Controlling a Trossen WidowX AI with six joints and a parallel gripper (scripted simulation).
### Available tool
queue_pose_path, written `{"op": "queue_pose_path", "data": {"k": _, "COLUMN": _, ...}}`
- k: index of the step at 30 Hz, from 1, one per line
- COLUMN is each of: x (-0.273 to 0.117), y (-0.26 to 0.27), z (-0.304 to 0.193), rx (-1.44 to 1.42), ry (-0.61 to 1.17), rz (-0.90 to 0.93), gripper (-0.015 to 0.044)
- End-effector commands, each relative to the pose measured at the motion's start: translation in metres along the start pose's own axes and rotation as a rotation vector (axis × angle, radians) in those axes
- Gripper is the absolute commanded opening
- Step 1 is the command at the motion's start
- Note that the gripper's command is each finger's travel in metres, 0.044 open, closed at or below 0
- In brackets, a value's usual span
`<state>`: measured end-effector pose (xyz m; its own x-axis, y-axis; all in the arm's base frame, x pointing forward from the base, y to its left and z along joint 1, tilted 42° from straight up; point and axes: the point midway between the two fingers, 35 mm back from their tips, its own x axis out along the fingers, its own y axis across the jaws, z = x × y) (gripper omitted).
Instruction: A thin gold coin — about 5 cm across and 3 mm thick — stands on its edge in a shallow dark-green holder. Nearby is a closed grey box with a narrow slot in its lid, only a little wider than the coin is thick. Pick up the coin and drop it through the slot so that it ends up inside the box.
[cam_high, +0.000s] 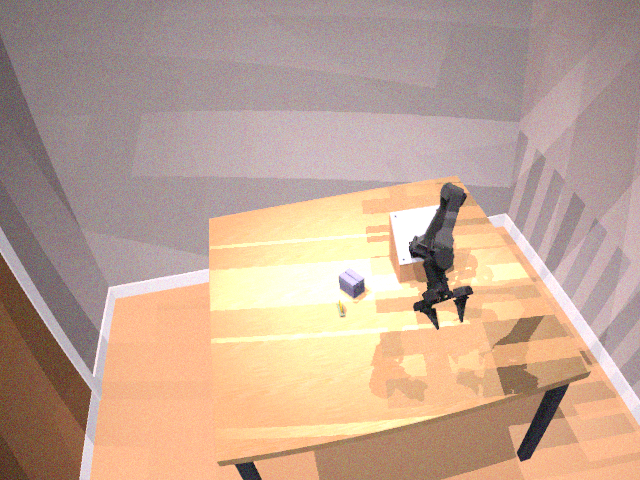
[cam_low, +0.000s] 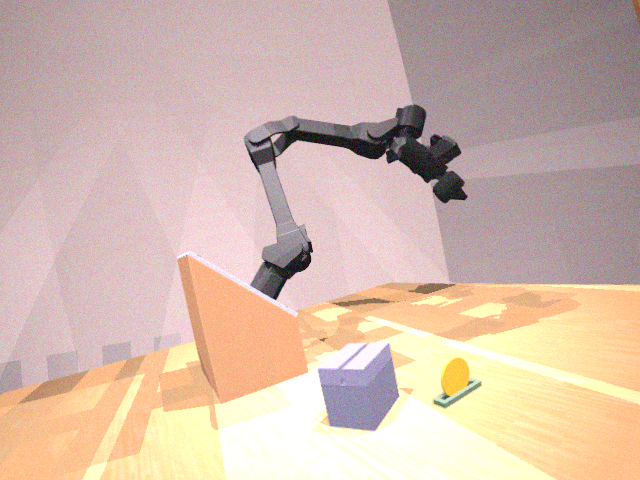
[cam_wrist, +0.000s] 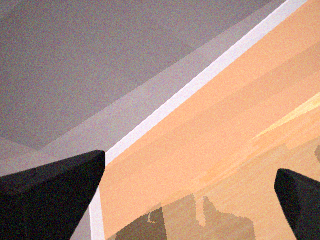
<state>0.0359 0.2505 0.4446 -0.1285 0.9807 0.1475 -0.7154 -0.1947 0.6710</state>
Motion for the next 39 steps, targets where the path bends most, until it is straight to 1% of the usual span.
{"op": "queue_pose_path", "data": {"k": 1, "x": 0.001, "y": -0.003, "z": 0.0, "rx": 0.008, "ry": 0.002, "rz": -0.009, "gripper": 0.0374}}
{"op": "queue_pose_path", "data": {"k": 3, "x": 0.007, "y": -0.026, "z": 0.003, "rx": 0.072, "ry": 0.013, "rz": -0.081, "gripper": 0.0321}}
{"op": "queue_pose_path", "data": {"k": 6, "x": 0.014, "y": -0.079, "z": 0.009, "rx": 0.226, "ry": 0.027, "rz": -0.241, "gripper": 0.0242}}
{"op": "queue_pose_path", "data": {"k": 9, "x": 0.012, "y": -0.133, "z": 0.014, "rx": 0.394, "ry": 0.023, "rz": -0.394, "gripper": 0.0164}}
{"op": "queue_pose_path", "data": {"k": 13, "x": -0.007, "y": -0.196, "z": 0.024, "rx": 0.545, "ry": -0.042, "rz": -0.558, "gripper": 0.0161}}
{"op": "queue_pose_path", "data": {"k": 20, "x": -0.043, "y": -0.272, "z": 0.022, "rx": 0.87, "ry": -0.099, "rz": -0.764, "gripper": 0.0161}}
{"op": "queue_pose_path", "data": {"k": 23, "x": -0.071, "y": -0.312, "z": 0.017, "rx": 1.081, "ry": -0.152, "rz": -0.871, "gripper": 0.0161}}
{"op": "queue_pose_path", "data": {"k": 28, "x": -0.131, "y": -0.369, "z": 0.0, "rx": 1.485, "ry": -0.276, "rz": -1.024, "gripper": 0.0161}}
{"op": "queue_pose_path", "data": {"k": 32, "x": -0.184, "y": -0.401, "z": -0.021, "rx": 1.828, "ry": -0.397, "rz": -1.1, "gripper": 0.0161}}
{"op": "queue_pose_path", "data": {"k": 35, "x": -0.22, "y": -0.416, "z": -0.039, "rx": 2.074, "ry": -0.488, "rz": -1.123, "gripper": 0.0161}}
{"op": "queue_pose_path", "data": {"k": 39, "x": -0.228, "y": -0.418, "z": -0.043, "rx": 2.128, "ry": -0.508, "rz": -1.124, "gripper": 0.0161}}
